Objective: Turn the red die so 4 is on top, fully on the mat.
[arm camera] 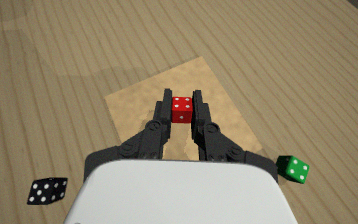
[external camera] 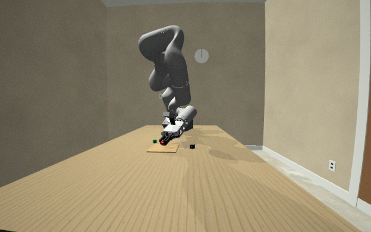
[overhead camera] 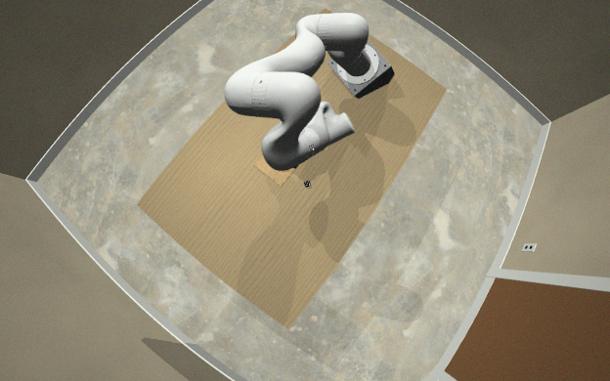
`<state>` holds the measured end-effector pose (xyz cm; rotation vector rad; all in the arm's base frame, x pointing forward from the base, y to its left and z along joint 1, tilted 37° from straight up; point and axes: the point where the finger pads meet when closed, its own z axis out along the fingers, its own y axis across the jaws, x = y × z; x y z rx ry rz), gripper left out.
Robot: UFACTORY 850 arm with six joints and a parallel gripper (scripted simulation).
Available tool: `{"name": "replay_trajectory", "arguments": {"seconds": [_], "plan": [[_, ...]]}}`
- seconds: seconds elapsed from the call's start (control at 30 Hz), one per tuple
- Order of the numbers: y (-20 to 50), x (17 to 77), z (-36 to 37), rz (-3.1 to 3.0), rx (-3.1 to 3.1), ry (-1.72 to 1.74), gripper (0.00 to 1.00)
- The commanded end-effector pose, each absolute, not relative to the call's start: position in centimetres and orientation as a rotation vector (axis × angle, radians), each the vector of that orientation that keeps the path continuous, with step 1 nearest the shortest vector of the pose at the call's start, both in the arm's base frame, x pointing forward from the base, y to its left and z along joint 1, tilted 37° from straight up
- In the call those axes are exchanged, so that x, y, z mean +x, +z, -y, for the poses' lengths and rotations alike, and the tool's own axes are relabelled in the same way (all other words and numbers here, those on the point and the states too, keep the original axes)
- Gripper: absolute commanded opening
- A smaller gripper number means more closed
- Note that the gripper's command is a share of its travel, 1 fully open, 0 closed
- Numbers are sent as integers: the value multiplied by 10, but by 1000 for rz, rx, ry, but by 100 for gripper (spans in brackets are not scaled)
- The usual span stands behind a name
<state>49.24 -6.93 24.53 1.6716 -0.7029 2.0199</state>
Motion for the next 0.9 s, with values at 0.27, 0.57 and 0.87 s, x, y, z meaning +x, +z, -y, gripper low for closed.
{"name": "replay_trajectory", "arguments": {"seconds": [0.27, 0.57, 0.87], "plan": [[245, 493, 69, 703, 1671, 2021, 15], [241, 495, 71, 703, 1671, 2021, 15], [237, 498, 72, 703, 1671, 2021, 15]]}}
